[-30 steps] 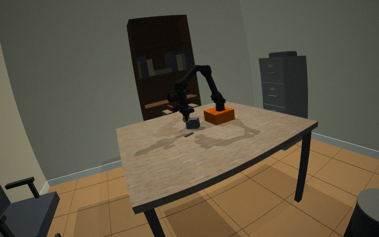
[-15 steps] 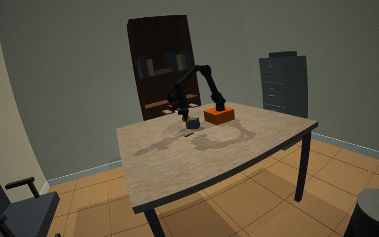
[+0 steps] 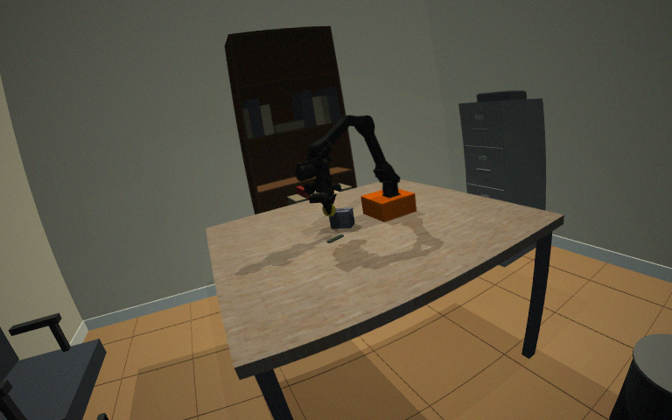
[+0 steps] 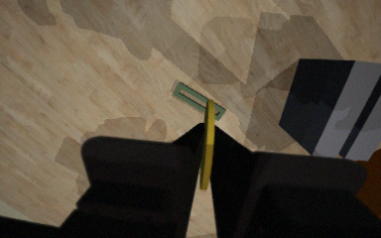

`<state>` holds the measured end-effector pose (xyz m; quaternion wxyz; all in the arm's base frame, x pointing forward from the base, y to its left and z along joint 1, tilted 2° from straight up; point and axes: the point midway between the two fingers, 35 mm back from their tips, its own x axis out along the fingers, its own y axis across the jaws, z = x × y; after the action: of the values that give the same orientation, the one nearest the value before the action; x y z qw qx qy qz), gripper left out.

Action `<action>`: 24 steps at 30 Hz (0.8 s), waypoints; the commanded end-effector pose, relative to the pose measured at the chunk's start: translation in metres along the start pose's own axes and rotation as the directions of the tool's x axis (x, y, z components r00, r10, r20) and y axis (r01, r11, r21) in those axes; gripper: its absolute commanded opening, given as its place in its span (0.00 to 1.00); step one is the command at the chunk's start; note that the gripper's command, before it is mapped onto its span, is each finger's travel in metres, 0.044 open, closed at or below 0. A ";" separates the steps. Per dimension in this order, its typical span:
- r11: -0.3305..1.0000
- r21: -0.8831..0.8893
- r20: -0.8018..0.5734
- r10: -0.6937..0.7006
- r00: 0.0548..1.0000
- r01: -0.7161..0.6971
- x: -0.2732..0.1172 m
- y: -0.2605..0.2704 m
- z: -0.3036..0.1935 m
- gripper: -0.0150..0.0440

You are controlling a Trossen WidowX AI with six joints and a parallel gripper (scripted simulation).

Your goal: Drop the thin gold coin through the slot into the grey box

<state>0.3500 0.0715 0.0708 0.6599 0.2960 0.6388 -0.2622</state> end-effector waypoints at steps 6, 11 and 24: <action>1.000 0.008 -0.003 -0.001 1.000 0.001 -0.002 -0.020 0.006 0.25; 1.000 0.008 -0.003 -0.002 1.000 0.002 -0.002 -0.032 0.009 0.25; 1.000 0.008 -0.002 -0.005 1.000 0.005 -0.003 -0.066 0.015 0.25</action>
<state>0.3198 0.0202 0.0728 0.6598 0.2983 0.6359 -0.2671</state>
